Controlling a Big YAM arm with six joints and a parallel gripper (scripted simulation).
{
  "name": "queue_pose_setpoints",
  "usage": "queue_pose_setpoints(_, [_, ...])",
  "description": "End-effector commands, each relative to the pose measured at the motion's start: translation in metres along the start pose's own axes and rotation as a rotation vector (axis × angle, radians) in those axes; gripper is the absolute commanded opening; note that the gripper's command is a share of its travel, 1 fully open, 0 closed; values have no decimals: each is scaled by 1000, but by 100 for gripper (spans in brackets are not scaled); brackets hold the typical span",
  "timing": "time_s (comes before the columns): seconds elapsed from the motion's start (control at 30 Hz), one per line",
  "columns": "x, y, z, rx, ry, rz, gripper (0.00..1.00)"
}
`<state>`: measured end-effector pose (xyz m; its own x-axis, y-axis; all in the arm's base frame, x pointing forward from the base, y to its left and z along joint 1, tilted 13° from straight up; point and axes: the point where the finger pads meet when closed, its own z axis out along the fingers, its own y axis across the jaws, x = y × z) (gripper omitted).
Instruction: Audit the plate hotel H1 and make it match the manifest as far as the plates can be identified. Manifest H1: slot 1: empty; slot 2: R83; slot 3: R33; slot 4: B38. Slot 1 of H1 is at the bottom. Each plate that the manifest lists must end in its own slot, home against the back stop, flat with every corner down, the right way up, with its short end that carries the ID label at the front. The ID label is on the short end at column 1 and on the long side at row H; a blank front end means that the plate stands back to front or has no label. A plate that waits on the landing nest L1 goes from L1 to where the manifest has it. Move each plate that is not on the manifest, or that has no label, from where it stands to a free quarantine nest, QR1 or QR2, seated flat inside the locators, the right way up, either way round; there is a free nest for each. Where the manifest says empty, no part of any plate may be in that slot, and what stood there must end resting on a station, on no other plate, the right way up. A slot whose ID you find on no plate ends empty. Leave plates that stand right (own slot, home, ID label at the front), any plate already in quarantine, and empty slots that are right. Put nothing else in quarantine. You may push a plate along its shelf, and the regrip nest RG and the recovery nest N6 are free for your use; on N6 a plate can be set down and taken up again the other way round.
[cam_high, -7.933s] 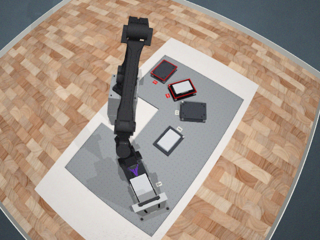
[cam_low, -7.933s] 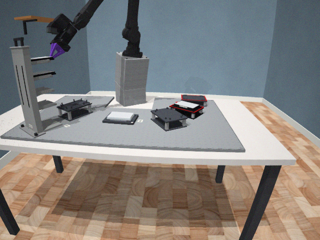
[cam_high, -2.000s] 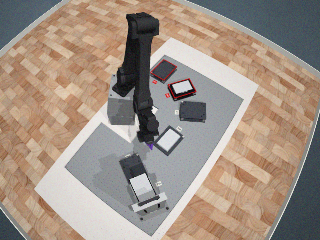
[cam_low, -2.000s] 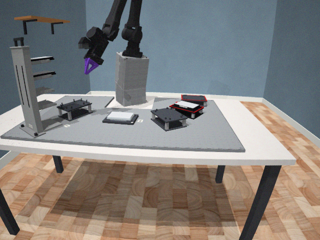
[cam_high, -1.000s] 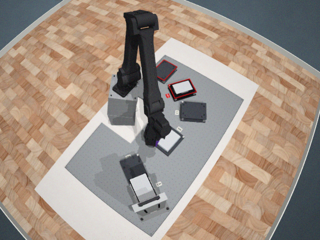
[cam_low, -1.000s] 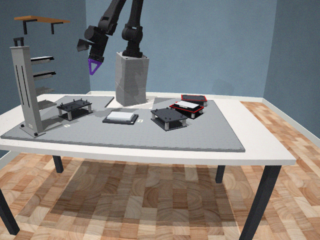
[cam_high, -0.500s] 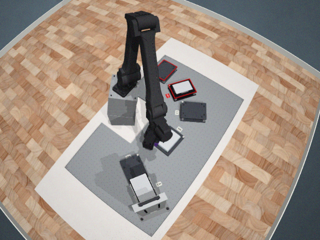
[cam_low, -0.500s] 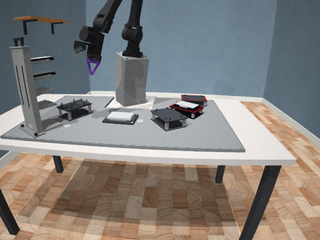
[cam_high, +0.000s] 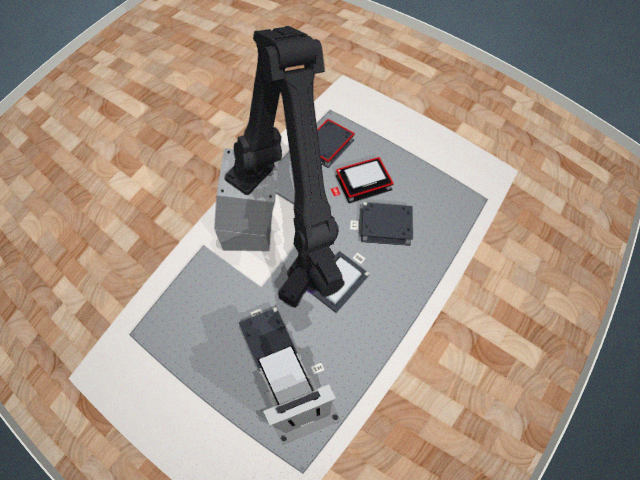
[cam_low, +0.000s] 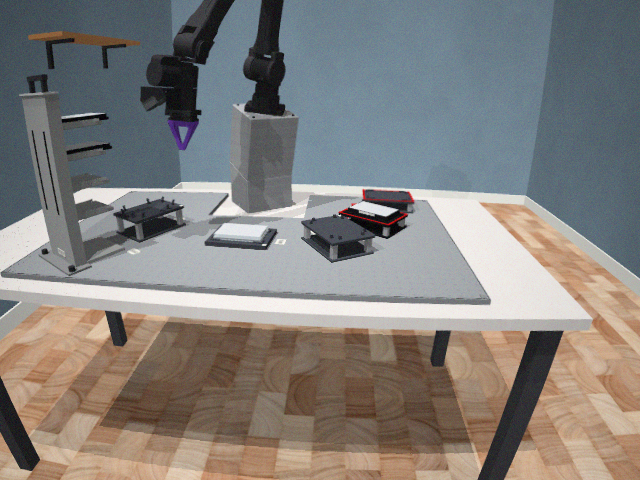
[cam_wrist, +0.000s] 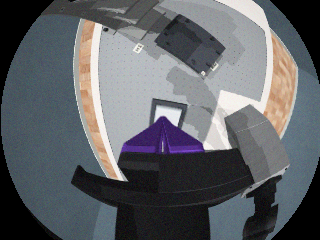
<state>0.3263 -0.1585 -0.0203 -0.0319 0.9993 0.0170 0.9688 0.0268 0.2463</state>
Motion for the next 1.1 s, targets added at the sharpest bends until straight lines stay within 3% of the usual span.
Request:
queue_pose_setpoints(0.0, [-9, 16, -6, -9, 5, 52, 0])
queue_pose_setpoints(0.23, [-12, 14, -7, 29, 64, 154, 0])
queue_pose_setpoints(0.27, [0, 19, -6, 35, 79, 142, 0])
queue_pose_setpoints(0.3, [1, 25, -16, 14, 74, 149, 0])
queue_pose_setpoints(0.33, [14, 7, -10, 45, 90, 155, 0])
queue_pose_setpoints(1.07, [72, 14, -14, 28, 81, 153, 0])
